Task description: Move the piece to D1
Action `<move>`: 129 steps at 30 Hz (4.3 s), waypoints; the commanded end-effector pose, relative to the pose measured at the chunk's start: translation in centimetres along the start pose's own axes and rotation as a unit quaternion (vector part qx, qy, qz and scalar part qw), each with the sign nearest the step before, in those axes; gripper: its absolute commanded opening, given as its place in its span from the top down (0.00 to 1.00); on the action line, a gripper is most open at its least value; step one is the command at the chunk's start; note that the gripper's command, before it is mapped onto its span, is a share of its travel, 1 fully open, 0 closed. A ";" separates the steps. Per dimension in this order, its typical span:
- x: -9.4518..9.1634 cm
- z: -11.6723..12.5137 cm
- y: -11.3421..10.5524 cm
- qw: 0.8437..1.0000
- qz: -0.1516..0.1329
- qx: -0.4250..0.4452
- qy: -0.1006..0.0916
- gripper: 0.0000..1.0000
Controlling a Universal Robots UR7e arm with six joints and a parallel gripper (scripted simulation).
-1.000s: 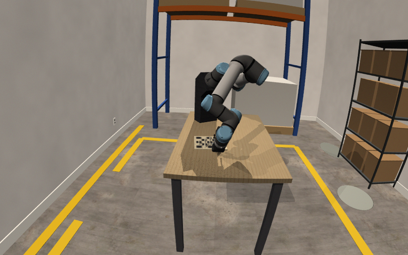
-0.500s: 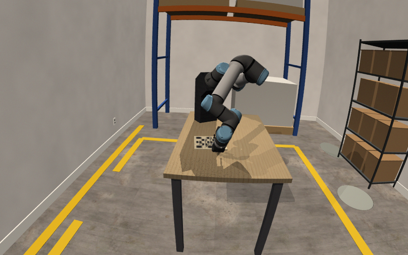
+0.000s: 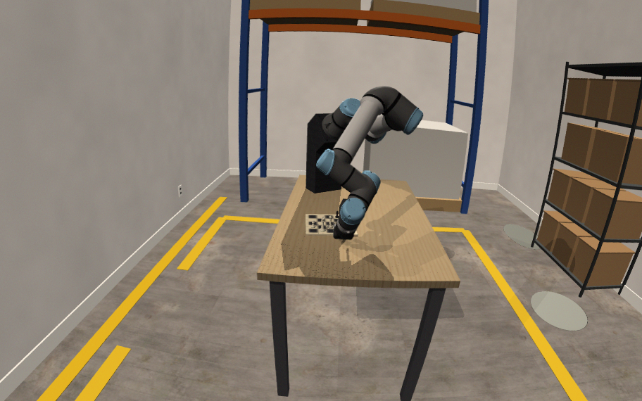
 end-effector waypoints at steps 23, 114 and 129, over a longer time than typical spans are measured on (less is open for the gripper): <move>-3.0 0.3 3.2 1.000 0.002 -0.001 0.001 0.00; 8.4 5.3 27.5 0.912 -0.362 -0.170 0.094 0.00; 11.1 6.6 29.4 0.892 -0.391 -0.193 0.117 0.00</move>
Point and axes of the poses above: the point where the finger pads meet when closed, its own x axis out along the fingers, its own z axis across the jaws, y = z × x, the point moved 10 cm from there along -x, back along the fingers, and after that the axes turned 8 degrees about -x, right-handed, at the moved point
